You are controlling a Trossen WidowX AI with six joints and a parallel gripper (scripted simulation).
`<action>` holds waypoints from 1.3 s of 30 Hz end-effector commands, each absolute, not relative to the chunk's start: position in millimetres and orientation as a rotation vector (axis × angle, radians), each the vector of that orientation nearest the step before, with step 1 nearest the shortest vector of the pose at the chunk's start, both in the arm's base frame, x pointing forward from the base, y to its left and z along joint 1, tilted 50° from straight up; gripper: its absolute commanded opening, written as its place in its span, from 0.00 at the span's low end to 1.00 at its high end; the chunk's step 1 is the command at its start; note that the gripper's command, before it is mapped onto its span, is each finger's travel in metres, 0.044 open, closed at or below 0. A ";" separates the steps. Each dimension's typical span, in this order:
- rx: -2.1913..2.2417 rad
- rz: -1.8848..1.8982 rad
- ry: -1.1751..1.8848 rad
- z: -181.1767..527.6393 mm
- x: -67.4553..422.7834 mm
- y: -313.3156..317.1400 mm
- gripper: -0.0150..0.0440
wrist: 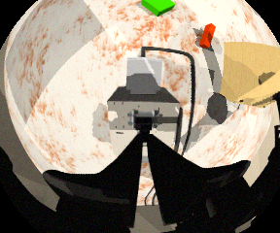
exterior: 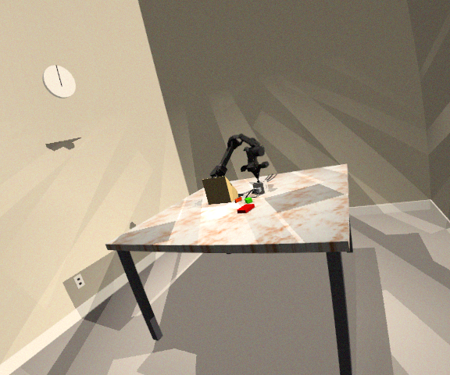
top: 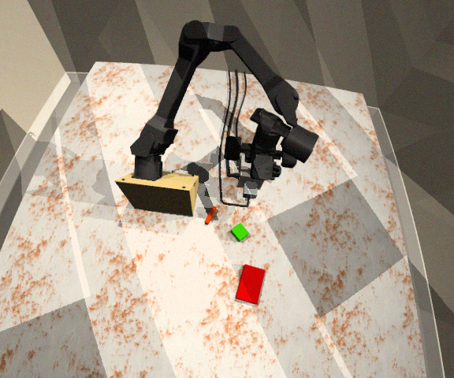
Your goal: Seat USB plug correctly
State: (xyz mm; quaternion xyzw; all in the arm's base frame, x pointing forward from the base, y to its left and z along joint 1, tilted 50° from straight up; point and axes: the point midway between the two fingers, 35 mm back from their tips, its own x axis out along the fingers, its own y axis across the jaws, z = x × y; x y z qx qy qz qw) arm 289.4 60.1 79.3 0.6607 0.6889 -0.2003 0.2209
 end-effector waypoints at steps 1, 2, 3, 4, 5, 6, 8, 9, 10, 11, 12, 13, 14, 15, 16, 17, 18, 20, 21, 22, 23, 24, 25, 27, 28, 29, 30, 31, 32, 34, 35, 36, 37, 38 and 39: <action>1.823 -0.548 1.913 78.8 288.9 63.4 0.25; 1.823 -0.548 1.913 78.8 288.9 63.4 0.25; 1.823 -0.548 1.913 78.8 288.9 63.4 0.25; 1.823 -0.548 1.913 78.8 288.9 63.4 0.25; 1.823 -0.548 1.913 78.8 288.9 63.4 0.25; 1.823 -0.548 1.913 78.8 288.9 63.4 0.25; 1.823 -0.548 1.913 78.8 288.9 63.4 0.25; 1.823 -0.548 1.913 78.8 288.9 63.4 0.25; 1.823 -0.548 1.913 78.8 288.9 63.4 0.25; 1.823 -0.548 1.913 78.8 288.9 63.4 0.25; 1.823 -0.548 1.913 78.8 288.9 63.4 0.25; 1.823 -0.548 1.913 78.8 288.9 63.4 0.25; 1.823 -0.548 1.913 78.8 288.9 63.4 0.25; 1.823 -0.548 1.913 78.8 288.9 63.4 0.25; 1.823 -0.548 1.913 78.8 288.9 63.4 0.25; 1.823 -0.548 1.913 78.8 288.9 63.4 0.25; 1.823 -0.548 1.913 78.8 288.9 63.4 0.25; 1.827 -0.553 1.904 79.2 289.4 60.2 0.30; 1.827 -0.553 1.904 79.2 289.4 60.2 0.34; 1.827 -0.553 1.904 79.2 289.4 60.2 0.39; 1.827 -0.553 1.904 79.2 289.4 60.2 0.42; 1.827 -0.553 1.904 79.2 289.4 60.2 0.42; 1.827 -0.553 1.904 79.2 289.4 60.2 0.42; 1.827 -0.553 1.904 79.2 289.4 60.2 0.42; 1.827 -0.553 1.904 79.2 289.4 60.2 0.42; 1.827 -0.553 1.904 79.2 289.4 60.2 0.42; 1.827 -0.553 1.904 79.2 289.4 60.2 0.42; 1.827 -0.553 1.904 79.2 289.4 60.2 0.42; 1.827 -0.553 1.904 79.2 289.4 60.2 0.42; 1.827 -0.553 1.904 79.2 289.4 60.2 0.42; 1.827 -0.553 1.904 79.2 289.4 60.2 0.42; 1.827 -0.553 1.904 79.2 289.4 60.2 0.42; 1.827 -0.553 1.904 79.2 289.4 60.2 0.42; 1.827 -0.553 1.904 79.2 289.4 60.2 0.42; 1.827 -0.553 1.904 79.2 289.4 60.2 0.42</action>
